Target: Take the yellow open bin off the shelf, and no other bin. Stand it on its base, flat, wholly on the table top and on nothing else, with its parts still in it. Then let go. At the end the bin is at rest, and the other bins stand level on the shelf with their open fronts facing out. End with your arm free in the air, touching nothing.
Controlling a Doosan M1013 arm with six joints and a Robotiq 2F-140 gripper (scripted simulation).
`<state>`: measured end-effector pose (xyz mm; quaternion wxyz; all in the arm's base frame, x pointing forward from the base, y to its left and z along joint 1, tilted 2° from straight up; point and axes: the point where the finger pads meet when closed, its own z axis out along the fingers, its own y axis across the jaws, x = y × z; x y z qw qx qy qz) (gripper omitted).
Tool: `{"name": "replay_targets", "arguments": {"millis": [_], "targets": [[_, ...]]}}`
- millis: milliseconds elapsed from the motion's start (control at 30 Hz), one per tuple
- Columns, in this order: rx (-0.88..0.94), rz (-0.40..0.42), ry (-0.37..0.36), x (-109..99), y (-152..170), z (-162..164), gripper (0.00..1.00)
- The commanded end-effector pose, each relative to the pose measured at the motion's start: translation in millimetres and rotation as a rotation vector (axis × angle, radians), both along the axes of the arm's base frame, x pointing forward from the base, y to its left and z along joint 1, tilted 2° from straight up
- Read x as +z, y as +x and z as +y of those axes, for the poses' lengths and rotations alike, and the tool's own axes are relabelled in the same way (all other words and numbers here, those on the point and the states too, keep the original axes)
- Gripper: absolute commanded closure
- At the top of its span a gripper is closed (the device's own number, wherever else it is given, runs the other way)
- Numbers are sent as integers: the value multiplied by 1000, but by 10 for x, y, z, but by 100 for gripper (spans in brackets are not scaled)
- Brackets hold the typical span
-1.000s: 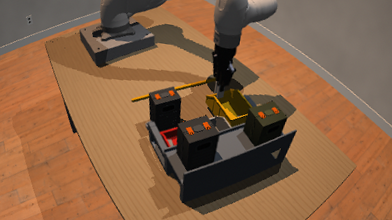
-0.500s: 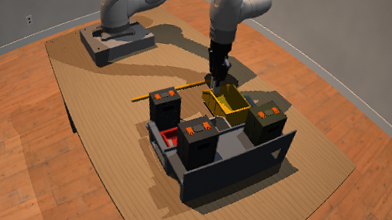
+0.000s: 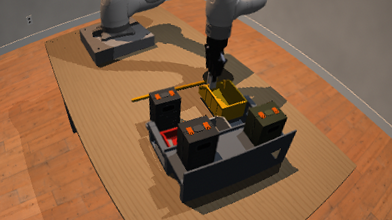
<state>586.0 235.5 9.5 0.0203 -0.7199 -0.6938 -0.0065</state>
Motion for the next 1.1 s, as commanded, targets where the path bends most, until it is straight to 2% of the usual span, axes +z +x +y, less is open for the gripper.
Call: {"name": "replay_targets", "arguments": {"millis": [0, 300, 467, 1067], "targets": [[0, -2, 1, 5, -15, 4, 100], [0, -2, 1, 5, -15, 4, 100], [0, -2, 1, 20, -468, 22, 100], [0, -2, 1, 18, -387, 20, 100]]}}
